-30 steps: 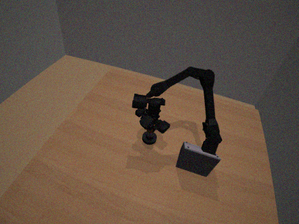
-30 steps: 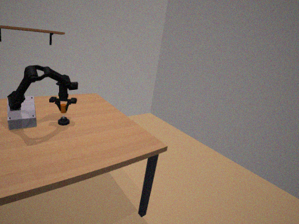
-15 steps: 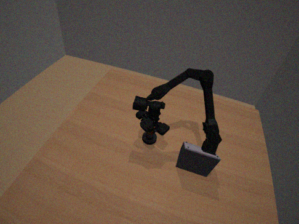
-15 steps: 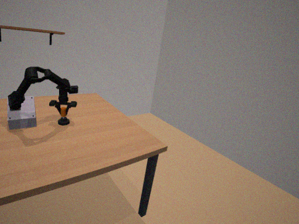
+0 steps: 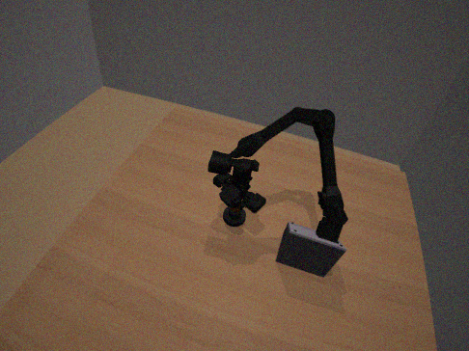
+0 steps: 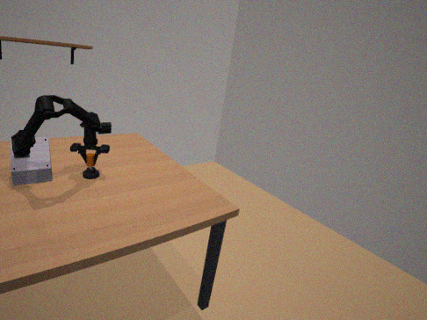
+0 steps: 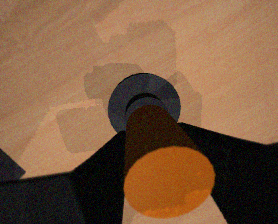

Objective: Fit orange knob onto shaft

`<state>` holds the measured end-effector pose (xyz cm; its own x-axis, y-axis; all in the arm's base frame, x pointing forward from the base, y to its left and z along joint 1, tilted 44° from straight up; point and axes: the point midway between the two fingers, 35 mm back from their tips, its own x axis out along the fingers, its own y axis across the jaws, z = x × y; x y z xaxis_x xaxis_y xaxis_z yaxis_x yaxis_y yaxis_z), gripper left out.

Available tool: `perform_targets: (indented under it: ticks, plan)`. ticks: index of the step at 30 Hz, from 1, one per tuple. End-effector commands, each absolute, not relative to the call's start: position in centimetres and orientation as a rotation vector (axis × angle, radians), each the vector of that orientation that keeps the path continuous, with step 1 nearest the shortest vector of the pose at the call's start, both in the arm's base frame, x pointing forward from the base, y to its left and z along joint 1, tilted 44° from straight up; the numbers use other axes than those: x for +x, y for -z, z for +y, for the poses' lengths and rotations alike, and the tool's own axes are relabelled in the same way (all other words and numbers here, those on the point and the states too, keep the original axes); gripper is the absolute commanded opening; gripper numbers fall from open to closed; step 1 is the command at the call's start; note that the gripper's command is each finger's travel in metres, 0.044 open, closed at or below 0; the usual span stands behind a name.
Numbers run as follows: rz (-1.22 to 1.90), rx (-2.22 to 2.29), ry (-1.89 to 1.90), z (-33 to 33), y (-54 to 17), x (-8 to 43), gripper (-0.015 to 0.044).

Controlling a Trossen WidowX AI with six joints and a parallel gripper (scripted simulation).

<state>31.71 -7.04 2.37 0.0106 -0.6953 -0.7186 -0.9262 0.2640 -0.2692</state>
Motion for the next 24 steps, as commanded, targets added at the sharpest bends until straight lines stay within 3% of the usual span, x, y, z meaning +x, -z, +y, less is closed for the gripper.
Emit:
perform_targets:
  ticks: [1,24]
  plan:
    - [1.742,-1.498,-0.369,-7.12,-2.28,31.74,0.0000]
    - [1.745,-1.558,-0.449,-6.76,-2.64,31.85,0.0000]
